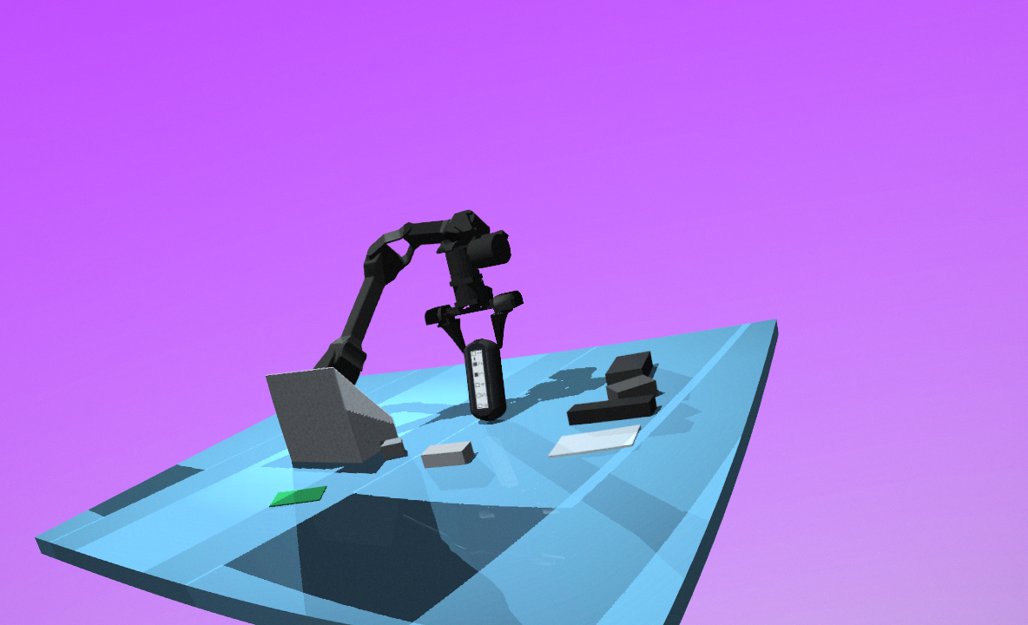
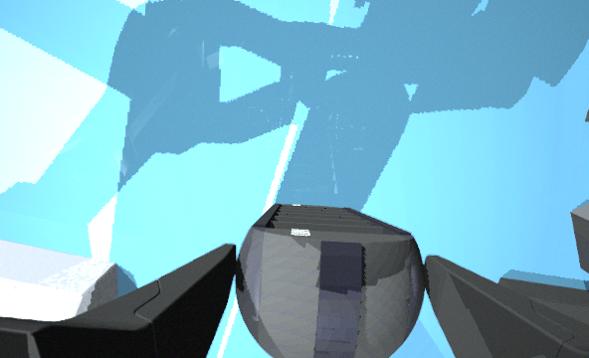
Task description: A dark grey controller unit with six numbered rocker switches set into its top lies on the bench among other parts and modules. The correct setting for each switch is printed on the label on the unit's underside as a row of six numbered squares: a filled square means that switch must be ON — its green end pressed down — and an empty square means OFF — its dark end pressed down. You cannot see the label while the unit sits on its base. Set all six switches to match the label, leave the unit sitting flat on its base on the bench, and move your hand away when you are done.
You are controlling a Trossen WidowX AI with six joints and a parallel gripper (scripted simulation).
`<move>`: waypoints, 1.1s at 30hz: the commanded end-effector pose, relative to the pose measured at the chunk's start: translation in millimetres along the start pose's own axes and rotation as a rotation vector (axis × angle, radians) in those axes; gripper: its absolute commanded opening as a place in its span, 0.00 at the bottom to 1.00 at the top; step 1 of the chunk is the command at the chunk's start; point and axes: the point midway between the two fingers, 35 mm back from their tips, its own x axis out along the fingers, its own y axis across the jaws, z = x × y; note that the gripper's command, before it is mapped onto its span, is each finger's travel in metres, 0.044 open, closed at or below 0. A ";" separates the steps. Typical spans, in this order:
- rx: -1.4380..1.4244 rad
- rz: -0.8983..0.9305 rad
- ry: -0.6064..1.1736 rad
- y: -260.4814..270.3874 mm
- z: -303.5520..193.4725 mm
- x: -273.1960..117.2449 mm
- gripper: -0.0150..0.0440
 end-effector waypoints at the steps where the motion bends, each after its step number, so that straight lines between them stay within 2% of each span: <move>1: -0.002 0.010 -0.022 0.4 6.4 4.7 0.83; 33: -0.002 0.009 -0.036 0.5 30.1 13.9 0.83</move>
